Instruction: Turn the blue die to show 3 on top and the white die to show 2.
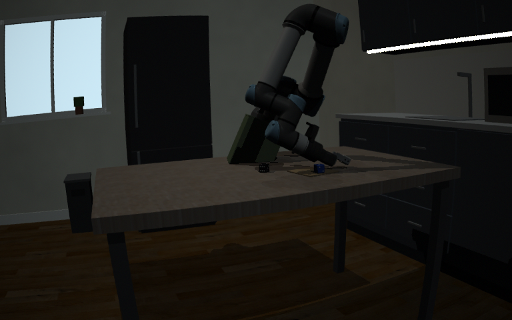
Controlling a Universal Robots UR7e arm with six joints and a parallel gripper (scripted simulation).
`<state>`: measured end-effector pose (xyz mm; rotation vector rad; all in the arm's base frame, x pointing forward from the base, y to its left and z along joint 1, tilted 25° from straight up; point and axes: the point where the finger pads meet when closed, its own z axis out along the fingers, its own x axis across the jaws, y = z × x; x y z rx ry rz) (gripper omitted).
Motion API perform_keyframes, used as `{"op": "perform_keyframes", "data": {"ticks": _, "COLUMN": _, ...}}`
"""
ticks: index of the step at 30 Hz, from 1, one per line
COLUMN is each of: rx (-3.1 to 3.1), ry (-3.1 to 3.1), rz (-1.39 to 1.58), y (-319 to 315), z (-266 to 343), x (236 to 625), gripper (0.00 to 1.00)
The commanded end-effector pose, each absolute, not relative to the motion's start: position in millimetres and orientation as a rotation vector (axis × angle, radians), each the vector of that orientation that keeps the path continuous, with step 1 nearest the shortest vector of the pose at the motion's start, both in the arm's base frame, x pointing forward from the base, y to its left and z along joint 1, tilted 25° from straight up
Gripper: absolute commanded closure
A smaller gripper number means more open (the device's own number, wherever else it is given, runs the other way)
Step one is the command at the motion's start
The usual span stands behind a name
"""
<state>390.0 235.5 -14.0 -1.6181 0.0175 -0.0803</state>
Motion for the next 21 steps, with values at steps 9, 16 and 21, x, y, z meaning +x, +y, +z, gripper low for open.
{"op": "perform_keyframes", "data": {"ticks": 9, "rx": -1.618, "ry": 0.016, "rz": -0.08, "y": 238.9, "z": -21.2, "x": 391.2, "gripper": 0.43}}
{"op": "perform_keyframes", "data": {"ticks": 16, "rx": -1.618, "ry": 0.016, "rz": -0.08, "y": 239.5, "z": -22.4, "x": 391.2, "gripper": 0.43}}
{"op": "perform_keyframes", "data": {"ticks": 21, "rx": -1.618, "ry": 0.016, "rz": -0.08, "y": 239.5, "z": -22.4, "x": 391.2, "gripper": 0.43}}
